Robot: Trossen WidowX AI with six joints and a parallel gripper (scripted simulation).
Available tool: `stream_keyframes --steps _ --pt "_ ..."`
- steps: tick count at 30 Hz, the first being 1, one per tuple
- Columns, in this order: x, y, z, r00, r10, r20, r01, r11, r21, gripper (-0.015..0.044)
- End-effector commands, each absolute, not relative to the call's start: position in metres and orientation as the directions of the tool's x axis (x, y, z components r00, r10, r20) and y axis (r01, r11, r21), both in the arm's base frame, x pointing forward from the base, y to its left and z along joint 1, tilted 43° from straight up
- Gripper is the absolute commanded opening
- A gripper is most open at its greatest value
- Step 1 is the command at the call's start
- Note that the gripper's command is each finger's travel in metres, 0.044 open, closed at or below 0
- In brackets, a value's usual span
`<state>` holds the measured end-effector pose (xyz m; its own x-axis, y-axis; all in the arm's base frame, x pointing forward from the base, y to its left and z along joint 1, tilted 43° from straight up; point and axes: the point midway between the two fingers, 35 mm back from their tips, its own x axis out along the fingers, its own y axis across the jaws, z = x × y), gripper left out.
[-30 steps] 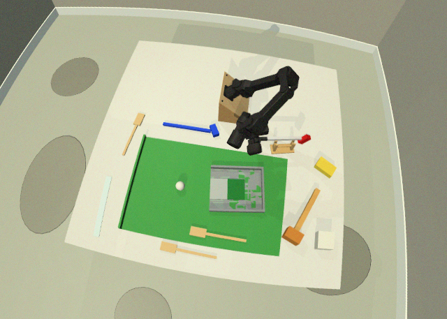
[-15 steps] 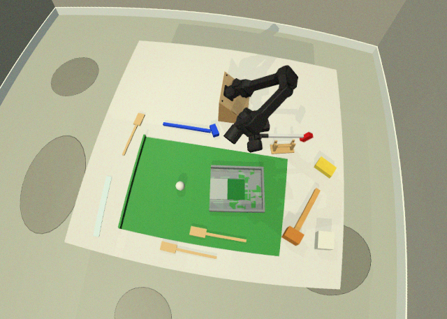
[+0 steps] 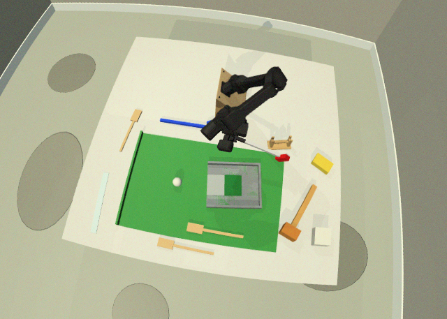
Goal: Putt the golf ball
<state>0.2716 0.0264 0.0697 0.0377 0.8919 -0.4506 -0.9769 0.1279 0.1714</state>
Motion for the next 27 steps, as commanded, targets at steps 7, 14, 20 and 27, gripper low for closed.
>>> stream_keyframes --steps 7,14,20,27 --pt "0.292 -0.038 0.029 0.128 0.843 -0.523 -0.866 0.352 0.356 0.0" --pt "0.296 -0.081 -0.001 0.178 0.805 -0.565 -0.741 0.488 0.461 0.0" --pt "0.294 -0.118 -0.028 0.216 0.77 -0.601 -0.609 0.587 0.534 0.0" --pt "0.284 -0.159 -0.064 0.246 0.726 -0.642 -0.432 0.675 0.598 0.0"
